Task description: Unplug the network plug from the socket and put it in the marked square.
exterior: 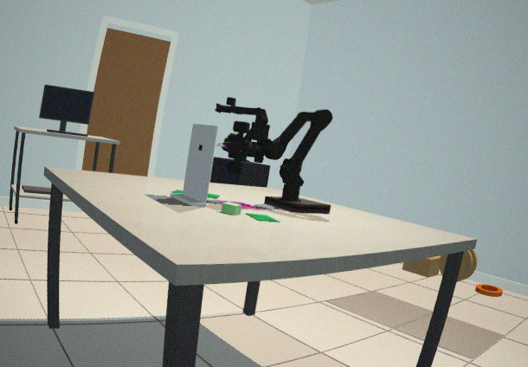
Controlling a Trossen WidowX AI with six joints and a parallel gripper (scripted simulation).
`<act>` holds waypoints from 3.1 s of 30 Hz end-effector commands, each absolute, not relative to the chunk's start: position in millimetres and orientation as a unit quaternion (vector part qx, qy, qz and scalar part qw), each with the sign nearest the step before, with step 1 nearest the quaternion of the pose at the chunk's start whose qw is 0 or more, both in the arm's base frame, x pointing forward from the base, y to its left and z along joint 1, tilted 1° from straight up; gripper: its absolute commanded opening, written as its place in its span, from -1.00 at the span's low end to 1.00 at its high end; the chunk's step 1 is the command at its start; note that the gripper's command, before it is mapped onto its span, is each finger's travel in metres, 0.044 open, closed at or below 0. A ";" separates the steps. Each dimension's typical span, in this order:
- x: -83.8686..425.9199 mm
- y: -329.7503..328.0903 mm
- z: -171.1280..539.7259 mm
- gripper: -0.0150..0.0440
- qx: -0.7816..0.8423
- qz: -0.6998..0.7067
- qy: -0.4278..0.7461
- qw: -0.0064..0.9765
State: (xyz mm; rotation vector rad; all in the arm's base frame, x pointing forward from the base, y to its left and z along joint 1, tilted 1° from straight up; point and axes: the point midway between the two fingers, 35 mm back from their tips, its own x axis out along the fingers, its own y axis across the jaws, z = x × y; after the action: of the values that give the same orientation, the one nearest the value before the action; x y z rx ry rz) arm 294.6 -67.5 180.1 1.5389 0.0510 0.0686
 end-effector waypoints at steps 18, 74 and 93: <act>281.3 -58.4 215.1 -0.49 0.695 0.034 0.019 0.718; 220.8 -38.4 85.0 -0.49 0.650 -0.378 0.256 0.607; 224.9 -39.6 58.7 -0.49 0.650 -0.378 0.256 0.607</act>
State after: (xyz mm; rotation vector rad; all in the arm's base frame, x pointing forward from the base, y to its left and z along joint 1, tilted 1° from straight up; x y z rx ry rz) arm 227.2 -39.4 69.1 1.5081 0.5793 -0.8569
